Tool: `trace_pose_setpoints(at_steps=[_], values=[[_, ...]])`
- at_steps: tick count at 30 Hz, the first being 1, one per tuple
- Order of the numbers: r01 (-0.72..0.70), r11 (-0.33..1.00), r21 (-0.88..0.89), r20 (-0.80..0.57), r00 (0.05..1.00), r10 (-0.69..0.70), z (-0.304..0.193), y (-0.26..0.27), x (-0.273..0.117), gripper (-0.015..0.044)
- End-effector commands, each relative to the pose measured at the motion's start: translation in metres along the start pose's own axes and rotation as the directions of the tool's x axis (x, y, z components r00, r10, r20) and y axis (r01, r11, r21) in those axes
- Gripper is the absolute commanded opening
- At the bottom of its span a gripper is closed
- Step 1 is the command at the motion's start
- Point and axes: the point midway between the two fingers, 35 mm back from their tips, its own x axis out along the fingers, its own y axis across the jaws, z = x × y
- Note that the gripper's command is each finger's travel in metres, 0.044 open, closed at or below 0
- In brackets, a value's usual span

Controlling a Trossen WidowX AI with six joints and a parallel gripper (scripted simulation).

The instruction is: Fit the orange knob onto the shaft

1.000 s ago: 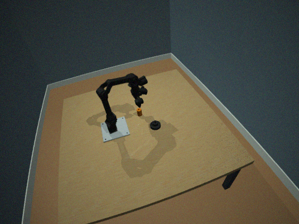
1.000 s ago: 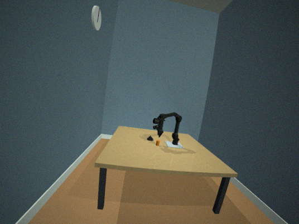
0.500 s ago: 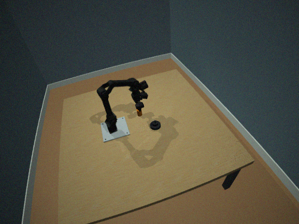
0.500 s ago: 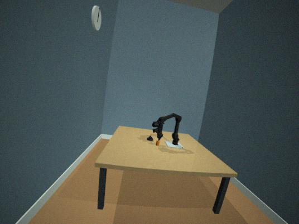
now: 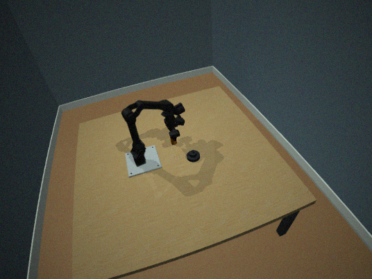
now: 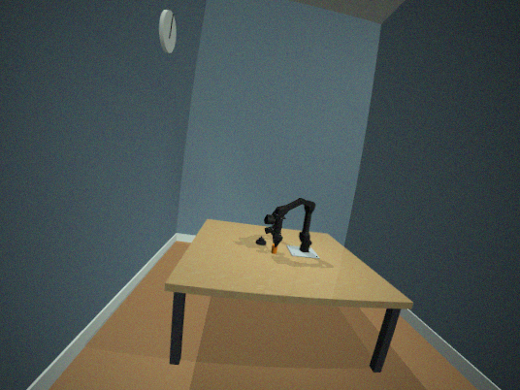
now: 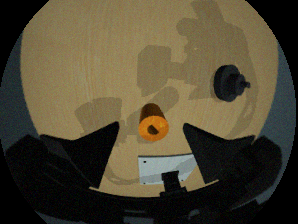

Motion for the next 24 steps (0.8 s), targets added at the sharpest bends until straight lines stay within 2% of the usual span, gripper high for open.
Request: trace_pose_setpoints(at_steps=[1, 24], values=[[0.008, 1.0, 0.006, -0.01, 1.0, -0.008, -0.002, -0.001, 0.01, 0.044], [0.008, 1.0, 0.006, -0.011, 1.0, -0.008, -0.005, -0.002, 0.047, 0.044]])
